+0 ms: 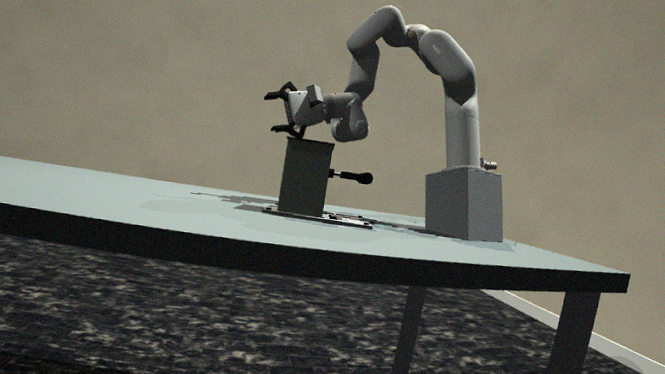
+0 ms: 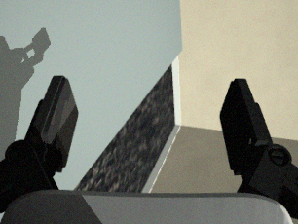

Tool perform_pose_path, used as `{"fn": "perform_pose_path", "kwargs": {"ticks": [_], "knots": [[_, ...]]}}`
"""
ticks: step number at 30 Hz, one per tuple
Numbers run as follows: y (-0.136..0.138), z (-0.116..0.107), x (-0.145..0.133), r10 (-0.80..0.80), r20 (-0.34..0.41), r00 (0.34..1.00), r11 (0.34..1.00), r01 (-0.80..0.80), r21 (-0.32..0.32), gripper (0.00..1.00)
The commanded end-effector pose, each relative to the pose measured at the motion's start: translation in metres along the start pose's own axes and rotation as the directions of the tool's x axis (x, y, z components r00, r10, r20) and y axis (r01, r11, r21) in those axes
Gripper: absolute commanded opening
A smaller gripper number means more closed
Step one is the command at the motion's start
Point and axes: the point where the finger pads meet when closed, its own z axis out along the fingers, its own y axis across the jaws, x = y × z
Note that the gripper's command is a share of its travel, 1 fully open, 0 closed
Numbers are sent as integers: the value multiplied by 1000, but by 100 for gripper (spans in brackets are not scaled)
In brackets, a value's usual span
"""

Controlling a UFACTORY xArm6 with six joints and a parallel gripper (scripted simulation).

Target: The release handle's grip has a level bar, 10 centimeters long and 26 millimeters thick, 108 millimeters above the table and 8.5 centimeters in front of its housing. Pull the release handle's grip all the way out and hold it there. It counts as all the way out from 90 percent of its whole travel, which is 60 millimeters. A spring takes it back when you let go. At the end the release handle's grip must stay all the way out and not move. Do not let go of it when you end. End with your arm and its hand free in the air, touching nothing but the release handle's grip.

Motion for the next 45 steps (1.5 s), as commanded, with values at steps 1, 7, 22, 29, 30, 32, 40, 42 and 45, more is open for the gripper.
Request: {"fn": "perform_pose_path", "kwargs": {"ticks": [1, 7, 22, 29, 30, 32, 40, 42, 45], "knots": [[1, 0, 0, -2, 0, 1000, 1000, 2, -2, 100], [1, 1, 0, 1, 0, 1000, 1000, -1, 2, 100], [0, 16, 7, 44, 8, 999, 997, -45, 65, 100], [0, 33, 15, 98, 29, 995, 985, -101, 137, 100], [0, 36, 16, 107, 34, 994, 982, -111, 149, 100], [0, 39, 18, 117, 40, 992, 979, -122, 162, 100], [2, 59, 31, 197, 103, 975, 943, -217, 253, 100], [3, 65, 36, 223, 130, 966, 927, -251, 278, 100], [5, 72, 44, 262, 176, 949, 900, -306, 312, 100]]}}
